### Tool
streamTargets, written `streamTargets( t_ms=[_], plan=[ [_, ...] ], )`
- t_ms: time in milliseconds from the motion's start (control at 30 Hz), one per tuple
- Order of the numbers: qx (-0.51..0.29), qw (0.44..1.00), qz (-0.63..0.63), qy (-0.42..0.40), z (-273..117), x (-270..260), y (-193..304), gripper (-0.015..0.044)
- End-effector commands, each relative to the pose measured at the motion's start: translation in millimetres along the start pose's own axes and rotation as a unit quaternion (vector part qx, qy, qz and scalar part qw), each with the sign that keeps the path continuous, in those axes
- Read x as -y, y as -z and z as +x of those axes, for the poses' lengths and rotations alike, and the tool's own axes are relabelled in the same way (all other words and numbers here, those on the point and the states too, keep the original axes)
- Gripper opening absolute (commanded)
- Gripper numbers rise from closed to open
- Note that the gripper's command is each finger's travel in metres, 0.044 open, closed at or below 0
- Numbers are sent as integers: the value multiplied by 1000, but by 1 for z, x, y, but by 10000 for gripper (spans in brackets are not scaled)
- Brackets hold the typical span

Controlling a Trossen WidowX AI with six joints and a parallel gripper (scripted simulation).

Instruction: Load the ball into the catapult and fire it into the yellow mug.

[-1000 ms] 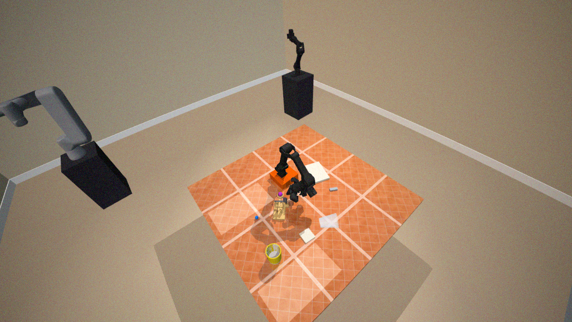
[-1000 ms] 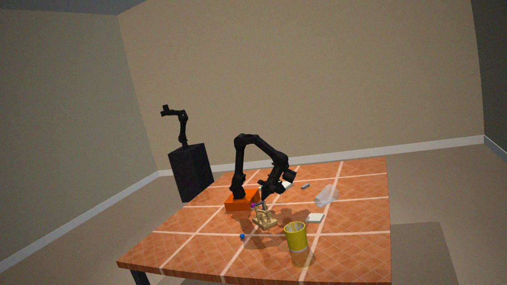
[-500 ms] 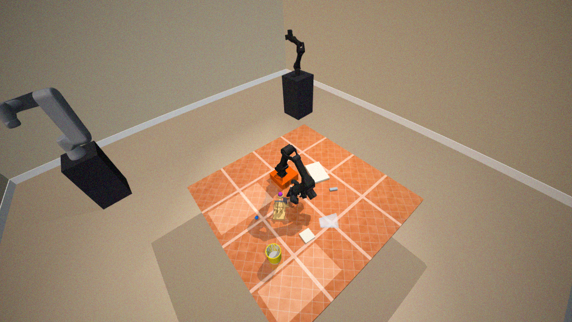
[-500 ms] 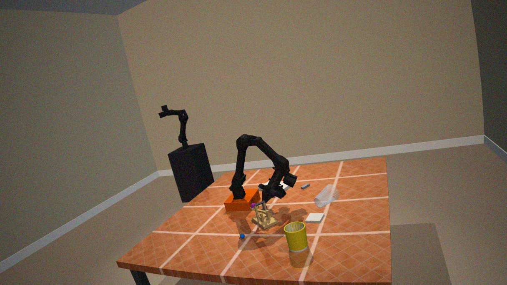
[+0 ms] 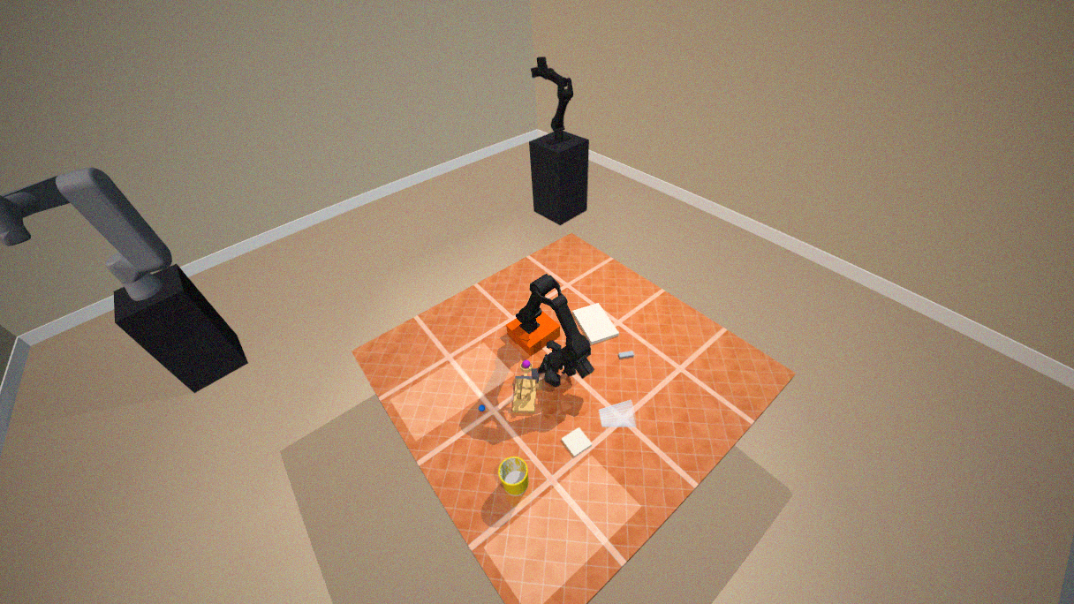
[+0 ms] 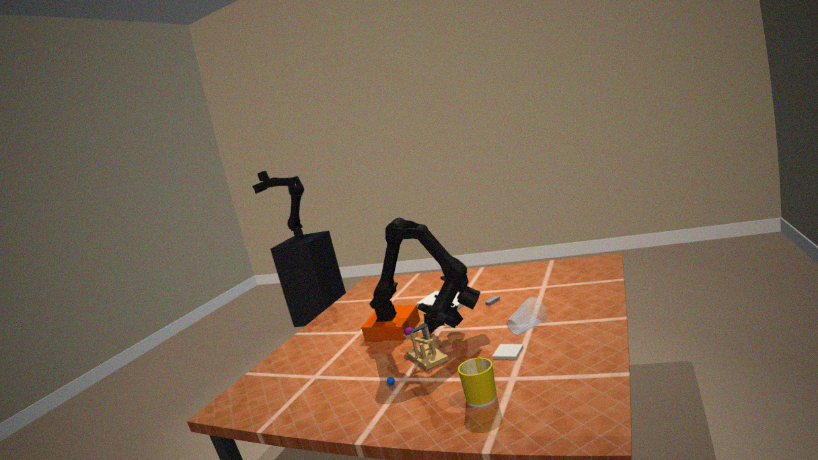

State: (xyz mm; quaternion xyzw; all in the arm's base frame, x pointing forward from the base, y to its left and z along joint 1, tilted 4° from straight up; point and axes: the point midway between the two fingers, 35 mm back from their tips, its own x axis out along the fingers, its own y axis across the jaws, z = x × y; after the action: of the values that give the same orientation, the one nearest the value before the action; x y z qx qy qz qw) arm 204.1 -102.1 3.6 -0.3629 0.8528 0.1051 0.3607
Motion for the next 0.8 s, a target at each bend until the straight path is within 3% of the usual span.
streamTargets(
  t_ms=[0,167,400,533,767],
  plan=[
    [-4,1000,-4,-1,14,-2,-10,0],
    [-2,1000,-7,2,4,0,-9,0],
    [20,999,-32,26,-105,-1,27,0],
    [22,999,-34,28,-115,-2,32,0],
    [62,997,27,22,-110,15,24,184]
  ],
)
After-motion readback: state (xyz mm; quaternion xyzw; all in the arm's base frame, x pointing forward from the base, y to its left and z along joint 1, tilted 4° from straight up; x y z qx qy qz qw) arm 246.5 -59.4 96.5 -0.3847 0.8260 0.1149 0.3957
